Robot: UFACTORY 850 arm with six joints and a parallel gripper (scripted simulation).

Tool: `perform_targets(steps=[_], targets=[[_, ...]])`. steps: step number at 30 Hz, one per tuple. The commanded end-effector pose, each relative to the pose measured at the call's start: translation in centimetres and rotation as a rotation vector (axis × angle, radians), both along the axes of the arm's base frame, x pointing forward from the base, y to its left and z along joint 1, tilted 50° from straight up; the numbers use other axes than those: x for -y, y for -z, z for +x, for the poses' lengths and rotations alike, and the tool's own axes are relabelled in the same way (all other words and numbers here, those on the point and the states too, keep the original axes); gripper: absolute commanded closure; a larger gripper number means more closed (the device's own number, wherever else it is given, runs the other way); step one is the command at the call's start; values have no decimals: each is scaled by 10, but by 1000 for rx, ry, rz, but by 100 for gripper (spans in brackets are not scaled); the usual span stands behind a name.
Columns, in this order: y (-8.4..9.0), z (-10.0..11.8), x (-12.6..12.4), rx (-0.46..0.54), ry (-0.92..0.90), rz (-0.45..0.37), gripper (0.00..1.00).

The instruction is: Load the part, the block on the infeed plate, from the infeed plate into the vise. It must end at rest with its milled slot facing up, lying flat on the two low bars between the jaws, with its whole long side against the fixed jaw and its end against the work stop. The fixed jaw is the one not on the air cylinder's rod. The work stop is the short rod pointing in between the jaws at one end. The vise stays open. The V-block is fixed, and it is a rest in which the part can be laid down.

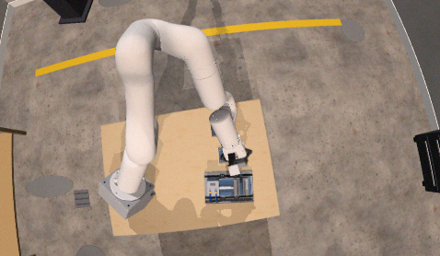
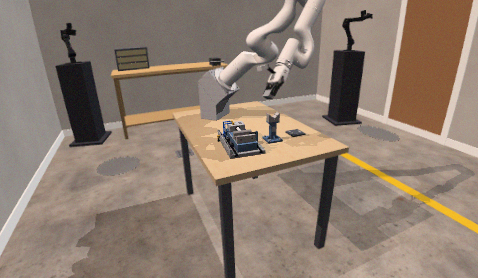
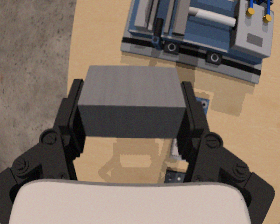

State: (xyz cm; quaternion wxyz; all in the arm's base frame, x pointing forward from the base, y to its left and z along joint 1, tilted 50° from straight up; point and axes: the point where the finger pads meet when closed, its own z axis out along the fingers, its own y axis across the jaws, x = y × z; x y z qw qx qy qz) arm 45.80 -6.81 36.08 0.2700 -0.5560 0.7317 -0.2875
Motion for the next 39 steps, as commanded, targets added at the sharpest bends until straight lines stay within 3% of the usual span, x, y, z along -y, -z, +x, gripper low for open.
perform_targets(steps=[1, 19, 39], targets=[[-3, 6, 4, 33, -14, 6, 100], [-13, 28, 8, 133, -66, 29, 100], [-12, 39, -11, 179, -182, 135, 100]])
